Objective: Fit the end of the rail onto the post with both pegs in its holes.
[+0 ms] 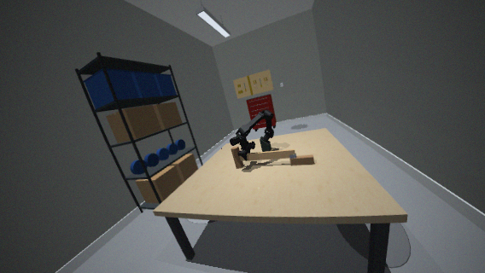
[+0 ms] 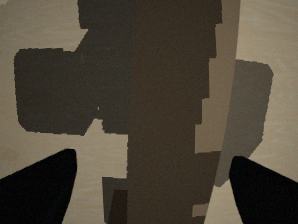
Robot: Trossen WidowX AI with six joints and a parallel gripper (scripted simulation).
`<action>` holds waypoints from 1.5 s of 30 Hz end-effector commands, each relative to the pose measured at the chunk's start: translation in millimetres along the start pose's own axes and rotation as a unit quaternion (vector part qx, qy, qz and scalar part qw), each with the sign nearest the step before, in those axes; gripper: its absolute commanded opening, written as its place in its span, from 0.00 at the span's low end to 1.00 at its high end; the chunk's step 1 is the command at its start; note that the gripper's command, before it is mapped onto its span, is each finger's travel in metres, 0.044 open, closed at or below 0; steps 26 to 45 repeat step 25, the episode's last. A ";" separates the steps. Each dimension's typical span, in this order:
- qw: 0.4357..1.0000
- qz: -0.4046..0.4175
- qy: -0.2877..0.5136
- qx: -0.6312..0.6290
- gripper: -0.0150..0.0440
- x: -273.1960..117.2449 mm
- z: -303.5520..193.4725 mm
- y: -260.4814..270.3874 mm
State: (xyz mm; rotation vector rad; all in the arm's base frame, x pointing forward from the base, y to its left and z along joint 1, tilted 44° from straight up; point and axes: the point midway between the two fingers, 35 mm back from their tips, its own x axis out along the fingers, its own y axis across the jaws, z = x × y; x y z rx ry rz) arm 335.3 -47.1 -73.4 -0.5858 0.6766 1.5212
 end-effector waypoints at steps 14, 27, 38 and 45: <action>1.000 -0.004 0.003 0.000 1.00 -29.6 30.3 0.5; 1.000 -0.004 0.003 0.000 1.00 -29.6 30.3 0.5; 1.000 -0.004 0.003 0.000 1.00 -29.6 30.3 0.5; 1.000 -0.004 0.003 0.000 1.00 -29.6 30.3 0.5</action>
